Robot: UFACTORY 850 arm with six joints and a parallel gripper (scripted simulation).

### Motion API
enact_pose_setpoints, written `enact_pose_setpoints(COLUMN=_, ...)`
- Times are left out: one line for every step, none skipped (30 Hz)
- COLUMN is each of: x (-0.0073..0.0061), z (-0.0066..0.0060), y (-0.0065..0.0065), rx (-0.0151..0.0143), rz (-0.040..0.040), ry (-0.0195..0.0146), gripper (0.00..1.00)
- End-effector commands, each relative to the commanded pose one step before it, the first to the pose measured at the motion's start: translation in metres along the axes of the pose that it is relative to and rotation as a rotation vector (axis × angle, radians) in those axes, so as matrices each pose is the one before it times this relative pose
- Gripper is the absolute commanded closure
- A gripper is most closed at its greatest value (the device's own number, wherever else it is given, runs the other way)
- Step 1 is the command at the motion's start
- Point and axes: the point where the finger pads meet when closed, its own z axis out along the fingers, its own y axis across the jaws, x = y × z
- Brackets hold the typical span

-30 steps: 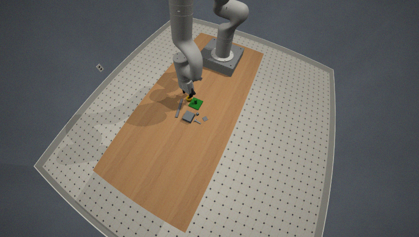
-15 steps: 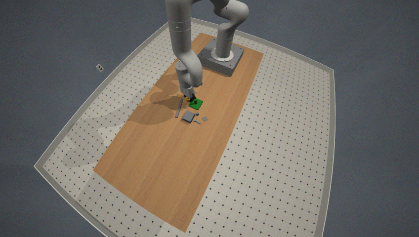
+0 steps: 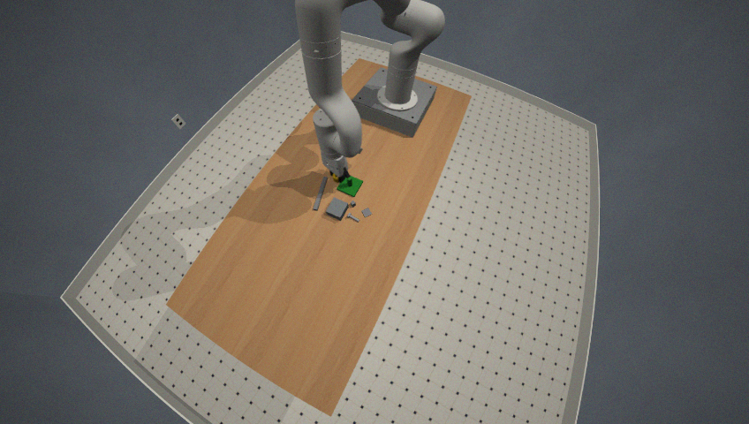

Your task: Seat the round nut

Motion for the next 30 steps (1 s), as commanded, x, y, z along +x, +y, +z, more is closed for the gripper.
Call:
enact_pose_setpoints(x=-0.00064, z=-0.0003, y=0.00009, rx=-0.00026, rz=0.0, ry=-0.00134, gripper=1.0)
enact_pose_setpoints(x=0.0, z=0.0, y=0.0, rx=0.0, rz=0.0, ry=0.0, gripper=1.0)
enact_pose_setpoints(x=0.0, z=0.0, y=0.0, rx=0.0, rz=0.0, ry=0.0, gripper=1.0)
enact_pose_setpoints(x=0.0, z=0.0, y=0.0, rx=0.0, rz=0.0, ry=0.0, gripper=1.0)
enact_pose_setpoints(x=0.0, z=0.0, y=0.0, rx=0.0, rz=0.0, ry=0.0, gripper=1.0)
enact_pose_setpoints(x=0.0, z=0.0, y=0.0, rx=0.0, rz=0.0, ry=0.0, gripper=1.0)
enact_pose_setpoints(x=0.0, z=0.0, y=0.0, rx=0.0, rz=0.0, ry=0.0, gripper=1.0)
enact_pose_setpoints(x=0.0, z=0.0, y=0.0, rx=0.0, rz=0.0, ry=0.0, gripper=1.0)
enact_pose_setpoints(x=0.0, z=0.0, y=0.0, rx=0.0, rz=0.0, ry=0.0, gripper=1.0)
enact_pose_setpoints(x=0.0, z=0.0, y=0.0, rx=0.0, rz=0.0, ry=0.0, gripper=1.0)
enact_pose_setpoints(x=0.0, z=0.0, y=0.0, rx=0.0, rz=0.0, ry=0.0, gripper=1.0)
enact_pose_setpoints(x=0.0, z=-0.00005, y=0.0, rx=0.0, rz=0.0, ry=0.0, gripper=1.0)
enact_pose_setpoints(x=-0.00002, z=-0.00033, y=0.00001, rx=-0.00003, rz=0.0, ry=0.0, gripper=1.0)
enact_pose_setpoints(x=-0.00004, z=-0.0008, y=0.00002, rx=-0.00007, rz=0.0, ry=0.00001, gripper=1.0)
enact_pose_setpoints(x=-0.00007, z=-0.00139, y=0.00004, rx=-0.00012, rz=0.0, ry=0.00001, gripper=1.0)
enact_pose_setpoints(x=0.0, z=0.0, y=0.0, rx=0.0, rz=0.0, ry=0.0, gripper=1.0)
enact_pose_setpoints(x=0.0, z=0.0, y=0.0, rx=0.0, rz=0.0, ry=0.0, gripper=1.0)
enact_pose_setpoints(x=-0.00009, z=-0.00204, y=0.00005, rx=-0.00017, rz=0.0, ry=0.00001, gripper=1.0)
enact_pose_setpoints(x=-0.00011, z=-0.00268, y=0.00006, rx=-0.0002, rz=-0.00001, ry=0.00002, gripper=1.0)
enact_pose_setpoints(x=-0.00011, z=-0.00327, y=0.00006, rx=-0.00021, rz=-0.00001, ry=0.00002, gripper=1.0)
enact_pose_setpoints(x=-0.0001, z=-0.00377, y=0.00005, rx=-0.0002, rz=-0.00001, ry=0.00002, gripper=1.0)
enact_pose_setpoints(x=-0.00007, z=-0.00414, y=0.00004, rx=-0.00016, rz=-0.00001, ry=0.00002, gripper=1.0)
enact_pose_setpoints(x=-0.00004, z=-0.00437, y=0.00002, rx=-0.00011, rz=0.0, ry=0.00001, gripper=1.0)
enact_pose_setpoints(x=0.0, z=-0.00444, y=0.0, rx=-0.00004, rz=0.0, ry=0.0, gripper=1.0)
enact_pose_setpoints(x=0.00004, z=-0.00435, y=-0.00002, rx=0.00002, rz=0.0, ry=0.0, gripper=1.0)
enact_pose_setpoints(x=0.00007, z=-0.00411, y=-0.00004, rx=0.00008, rz=0.00001, ry=-0.00001, gripper=1.0)
enact_pose_setpoints(x=0.00009, z=-0.00372, y=-0.00005, rx=0.00012, rz=0.00001, ry=-0.00001, gripper=1.0)
enact_pose_setpoints(x=0.0001, z=-0.00322, y=-0.00006, rx=0.00014, rz=0.00001, ry=-0.00002, gripper=1.0)
enact_pose_setpoints(x=0.0001, z=-0.00263, y=-0.00006, rx=0.00014, rz=0.00001, ry=-0.00002, gripper=1.0)
enact_pose_setpoints(x=0.00009, z=-0.00199, y=-0.00005, rx=0.00013, rz=0.00001, ry=-0.00002, gripper=1.0)
